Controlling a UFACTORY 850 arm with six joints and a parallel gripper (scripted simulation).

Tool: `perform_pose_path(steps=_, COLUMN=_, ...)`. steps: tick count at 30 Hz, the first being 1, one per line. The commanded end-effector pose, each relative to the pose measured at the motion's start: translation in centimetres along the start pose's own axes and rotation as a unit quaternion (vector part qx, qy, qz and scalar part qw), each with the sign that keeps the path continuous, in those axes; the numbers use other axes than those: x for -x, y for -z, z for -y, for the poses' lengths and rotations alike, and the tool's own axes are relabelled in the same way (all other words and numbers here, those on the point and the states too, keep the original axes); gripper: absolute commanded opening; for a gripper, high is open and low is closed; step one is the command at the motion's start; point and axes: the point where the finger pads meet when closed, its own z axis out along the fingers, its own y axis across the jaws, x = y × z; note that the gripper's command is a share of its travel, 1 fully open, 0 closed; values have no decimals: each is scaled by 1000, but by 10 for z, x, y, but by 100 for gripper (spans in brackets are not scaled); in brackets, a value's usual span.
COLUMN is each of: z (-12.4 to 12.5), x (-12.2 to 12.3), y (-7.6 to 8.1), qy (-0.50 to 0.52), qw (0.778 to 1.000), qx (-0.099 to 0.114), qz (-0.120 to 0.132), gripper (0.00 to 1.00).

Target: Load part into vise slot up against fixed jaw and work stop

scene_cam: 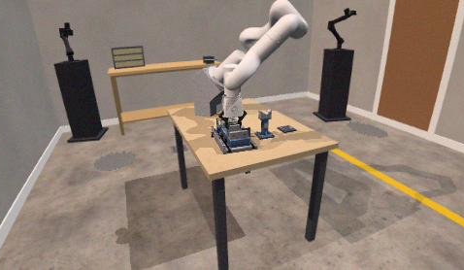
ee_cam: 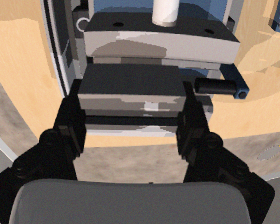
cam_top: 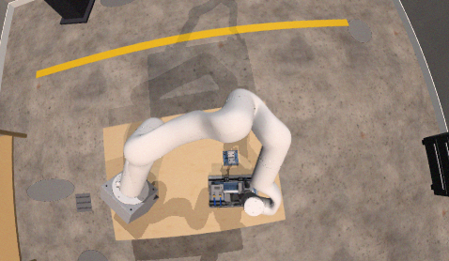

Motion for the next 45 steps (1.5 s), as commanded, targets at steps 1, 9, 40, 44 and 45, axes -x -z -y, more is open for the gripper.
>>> perform_pose_path(steps=1, z=0, x=1, y=0, qy=0, qw=1000, qx=0, qz=1, gripper=0)
perform_pose_path(steps=9, z=0, x=1, y=-3, qy=0, qw=1000, qx=0, qz=1, gripper=0)
perform_pose_path(steps=40, z=0, x=1, y=-12, qy=0, qw=1000, qx=0, qz=1, gripper=0)
perform_pose_path(steps=44, z=0, x=1, y=-12, qy=0, qw=1000, qx=0, qz=1, gripper=0)
perform_pose_path(steps=45, z=0, x=1, y=-12, qy=0, qw=1000, qx=0, qz=1, gripper=0)
